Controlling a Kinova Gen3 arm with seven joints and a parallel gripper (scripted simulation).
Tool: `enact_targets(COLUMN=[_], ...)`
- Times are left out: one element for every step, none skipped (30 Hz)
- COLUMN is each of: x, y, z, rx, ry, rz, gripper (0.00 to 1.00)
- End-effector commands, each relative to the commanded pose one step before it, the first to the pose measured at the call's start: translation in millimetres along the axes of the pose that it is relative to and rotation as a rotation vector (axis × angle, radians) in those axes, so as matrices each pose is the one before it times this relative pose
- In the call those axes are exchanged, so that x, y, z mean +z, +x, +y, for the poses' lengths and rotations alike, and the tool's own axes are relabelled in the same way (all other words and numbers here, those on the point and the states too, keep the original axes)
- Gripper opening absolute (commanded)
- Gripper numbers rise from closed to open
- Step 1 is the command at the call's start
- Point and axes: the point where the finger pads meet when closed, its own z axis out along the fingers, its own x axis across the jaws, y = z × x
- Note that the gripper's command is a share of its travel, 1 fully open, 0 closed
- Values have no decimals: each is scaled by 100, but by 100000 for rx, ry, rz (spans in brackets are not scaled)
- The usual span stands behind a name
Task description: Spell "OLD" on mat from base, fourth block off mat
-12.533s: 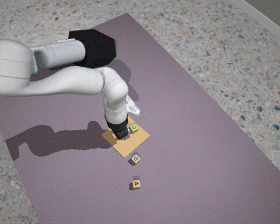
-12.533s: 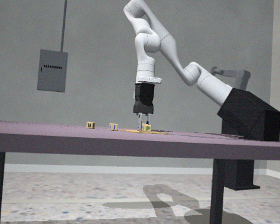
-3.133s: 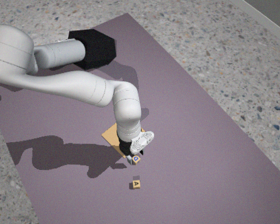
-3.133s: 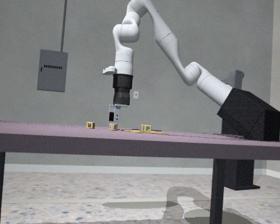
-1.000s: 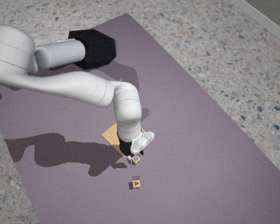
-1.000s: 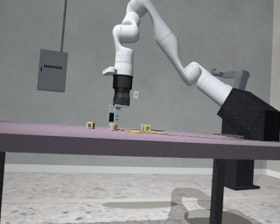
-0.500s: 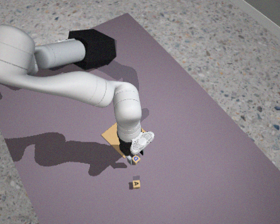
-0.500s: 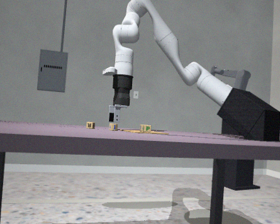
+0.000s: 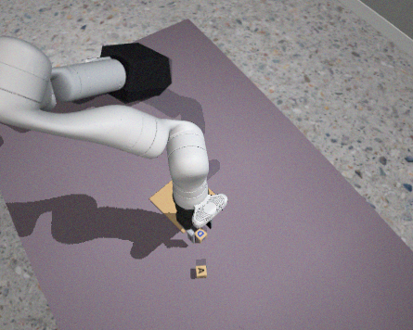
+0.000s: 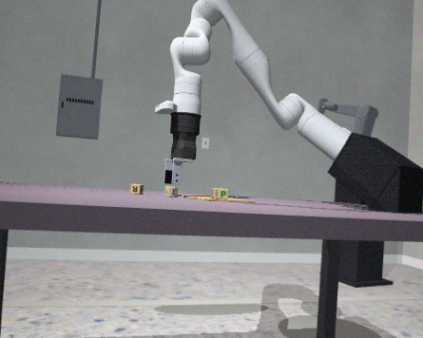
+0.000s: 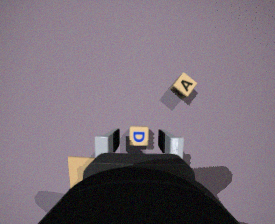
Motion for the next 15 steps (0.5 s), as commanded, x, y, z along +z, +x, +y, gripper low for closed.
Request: enact_targets(x=[-75, 7, 19, 34, 52, 72, 0, 0, 93, 113, 133, 151, 167, 180, 191], y=[-44, 0, 0, 0, 0, 0, 0, 0, 0, 0, 0, 0, 0, 0, 0], z=[-49, 0, 0, 0, 0, 0, 0, 0, 0, 0, 0, 0, 0, 0, 0], rx=[-28, 0, 0, 0, 0, 0, 0, 0, 0, 0, 0, 0, 0, 0, 0], ry=[168, 0, 0, 0, 0, 0, 0, 0, 0, 0, 0, 1, 0, 0, 0], rz=[-87, 0, 0, 0, 0, 0, 0, 0, 0, 0, 0, 1, 0, 0, 0], gripper=[100, 100, 100, 100, 100, 100, 100, 100, 100, 100, 100, 100, 100, 100, 100])
